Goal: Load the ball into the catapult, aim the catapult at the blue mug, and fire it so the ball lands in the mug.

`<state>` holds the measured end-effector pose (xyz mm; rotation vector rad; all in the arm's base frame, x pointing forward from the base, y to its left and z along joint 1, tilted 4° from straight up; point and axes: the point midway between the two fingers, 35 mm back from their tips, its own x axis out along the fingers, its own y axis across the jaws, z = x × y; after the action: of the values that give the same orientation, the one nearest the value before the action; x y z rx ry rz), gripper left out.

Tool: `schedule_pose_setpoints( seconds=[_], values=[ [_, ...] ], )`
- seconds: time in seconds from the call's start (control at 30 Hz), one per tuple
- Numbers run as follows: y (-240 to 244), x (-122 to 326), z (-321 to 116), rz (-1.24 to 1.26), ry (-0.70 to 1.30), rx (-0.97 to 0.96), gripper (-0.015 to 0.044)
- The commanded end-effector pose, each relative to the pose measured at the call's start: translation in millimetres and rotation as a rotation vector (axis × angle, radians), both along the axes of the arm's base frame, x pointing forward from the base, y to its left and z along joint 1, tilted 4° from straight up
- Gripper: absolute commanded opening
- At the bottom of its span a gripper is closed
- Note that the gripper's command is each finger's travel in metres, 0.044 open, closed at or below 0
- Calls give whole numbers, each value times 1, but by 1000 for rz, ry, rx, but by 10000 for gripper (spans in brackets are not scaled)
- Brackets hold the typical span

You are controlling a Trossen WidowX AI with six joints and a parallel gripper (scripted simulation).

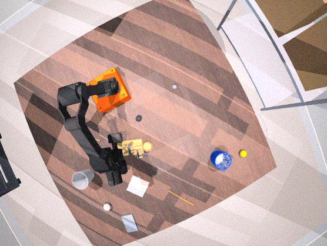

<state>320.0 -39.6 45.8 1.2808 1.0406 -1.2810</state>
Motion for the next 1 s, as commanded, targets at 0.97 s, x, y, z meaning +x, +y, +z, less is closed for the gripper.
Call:
schedule_pose_setpoints(
  seconds=[0.97],
  values=[
    [-4, 1, -47, -7, 6, 0, 414]
  ],
)
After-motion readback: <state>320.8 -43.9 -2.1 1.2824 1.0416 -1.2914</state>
